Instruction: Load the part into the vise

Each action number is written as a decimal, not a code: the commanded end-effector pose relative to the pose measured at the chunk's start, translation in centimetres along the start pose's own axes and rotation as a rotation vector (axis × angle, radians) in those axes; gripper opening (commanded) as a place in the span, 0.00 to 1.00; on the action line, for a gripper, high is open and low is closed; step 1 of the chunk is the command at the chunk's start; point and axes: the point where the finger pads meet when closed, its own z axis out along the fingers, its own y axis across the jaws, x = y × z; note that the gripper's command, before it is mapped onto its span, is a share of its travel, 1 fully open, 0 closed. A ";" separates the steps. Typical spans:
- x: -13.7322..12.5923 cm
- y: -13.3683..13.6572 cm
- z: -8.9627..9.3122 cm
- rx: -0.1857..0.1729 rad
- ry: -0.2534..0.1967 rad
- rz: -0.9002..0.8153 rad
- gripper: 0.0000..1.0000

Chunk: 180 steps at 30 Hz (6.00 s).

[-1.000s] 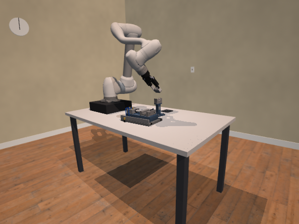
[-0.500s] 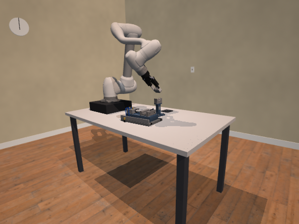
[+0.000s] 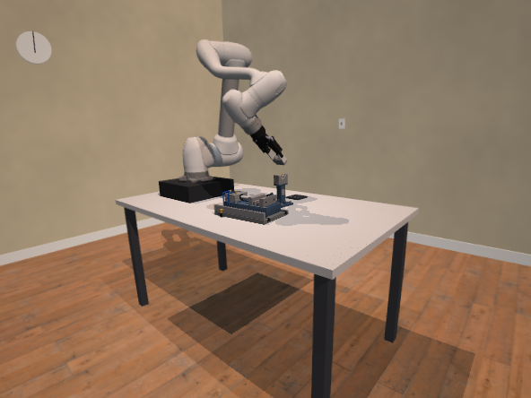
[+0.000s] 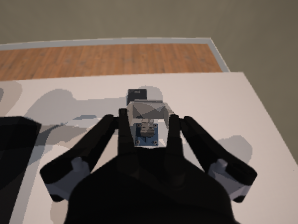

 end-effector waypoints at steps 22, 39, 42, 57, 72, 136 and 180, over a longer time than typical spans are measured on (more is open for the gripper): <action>0.0 0.0 0.0 0.000 0.000 0.000 0.00; -0.2 0.0 0.2 0.000 0.000 0.000 0.00; -0.3 0.0 0.3 0.000 0.000 0.000 0.00; -0.9 0.0 0.9 0.000 0.000 0.000 0.00; -1.8 0.0 1.8 0.000 0.000 0.000 0.00; -5.3 0.0 5.3 0.000 0.000 0.000 0.00; -5.4 0.0 5.4 0.000 0.000 0.000 0.00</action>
